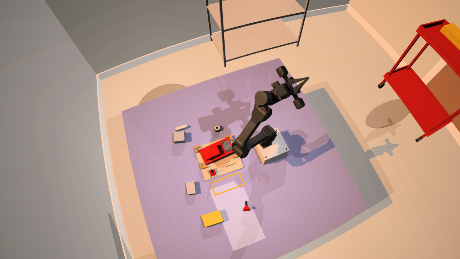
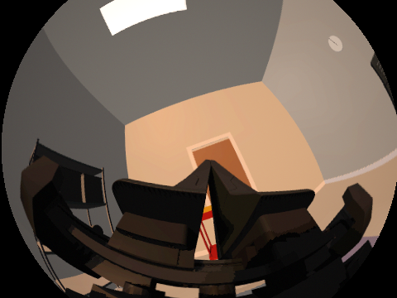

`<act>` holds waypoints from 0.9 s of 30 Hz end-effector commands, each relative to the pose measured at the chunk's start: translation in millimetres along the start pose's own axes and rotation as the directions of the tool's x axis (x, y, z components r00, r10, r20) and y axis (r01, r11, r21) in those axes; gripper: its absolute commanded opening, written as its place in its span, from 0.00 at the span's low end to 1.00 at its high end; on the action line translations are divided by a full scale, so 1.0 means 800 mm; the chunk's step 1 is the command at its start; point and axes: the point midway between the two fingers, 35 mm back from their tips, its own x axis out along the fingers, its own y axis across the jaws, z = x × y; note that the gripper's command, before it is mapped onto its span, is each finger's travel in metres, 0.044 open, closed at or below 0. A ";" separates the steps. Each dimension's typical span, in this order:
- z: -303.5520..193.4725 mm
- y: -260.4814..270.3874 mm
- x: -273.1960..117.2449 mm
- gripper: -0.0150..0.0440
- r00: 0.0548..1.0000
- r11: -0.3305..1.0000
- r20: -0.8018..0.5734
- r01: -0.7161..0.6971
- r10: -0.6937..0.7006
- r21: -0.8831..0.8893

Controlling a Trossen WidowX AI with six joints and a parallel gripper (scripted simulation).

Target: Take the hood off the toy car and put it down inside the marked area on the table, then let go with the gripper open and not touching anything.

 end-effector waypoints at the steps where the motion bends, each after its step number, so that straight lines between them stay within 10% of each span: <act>1: -0.002 0.001 0.001 0.30 1.000 1.000 -0.006 -0.004 0.004 0.000; 17: -0.191 0.119 0.005 1.00 0.778 0.915 -0.498 -0.395 0.384 0.088; 27: -0.279 0.220 -0.080 1.00 0.435 0.734 -0.677 -0.638 0.594 0.234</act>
